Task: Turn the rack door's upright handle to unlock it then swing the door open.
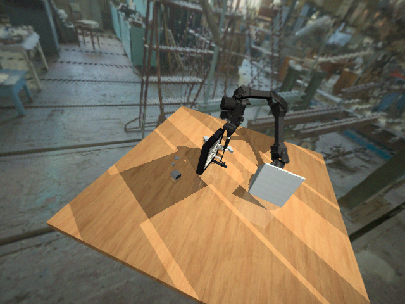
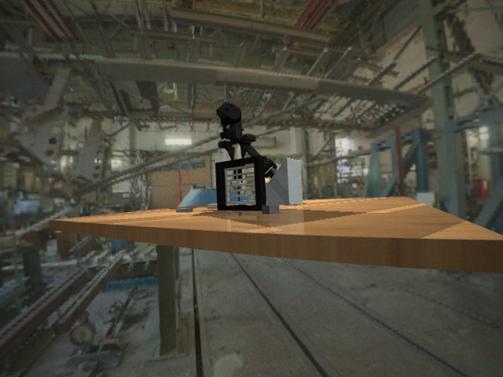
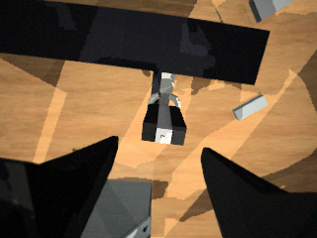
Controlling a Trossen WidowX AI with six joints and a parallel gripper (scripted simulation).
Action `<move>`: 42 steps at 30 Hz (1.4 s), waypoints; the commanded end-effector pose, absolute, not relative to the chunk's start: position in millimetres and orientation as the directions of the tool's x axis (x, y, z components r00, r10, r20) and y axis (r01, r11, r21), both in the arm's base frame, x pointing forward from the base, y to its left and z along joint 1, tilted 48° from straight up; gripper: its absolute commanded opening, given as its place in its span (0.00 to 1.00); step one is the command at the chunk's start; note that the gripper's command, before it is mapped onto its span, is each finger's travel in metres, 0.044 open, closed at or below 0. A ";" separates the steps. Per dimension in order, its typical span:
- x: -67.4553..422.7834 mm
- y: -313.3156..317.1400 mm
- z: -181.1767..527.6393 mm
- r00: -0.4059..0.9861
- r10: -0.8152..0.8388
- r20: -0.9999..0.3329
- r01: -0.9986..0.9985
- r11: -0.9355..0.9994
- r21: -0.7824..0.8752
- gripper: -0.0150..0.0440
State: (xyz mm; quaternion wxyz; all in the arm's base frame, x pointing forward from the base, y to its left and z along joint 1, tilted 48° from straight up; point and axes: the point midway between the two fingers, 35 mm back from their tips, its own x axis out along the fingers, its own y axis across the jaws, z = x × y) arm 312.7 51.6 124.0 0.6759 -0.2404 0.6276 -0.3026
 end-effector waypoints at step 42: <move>314.6 4.0 81.4 0.021 -0.733 -0.680 0.097 0.678 -0.729 0.75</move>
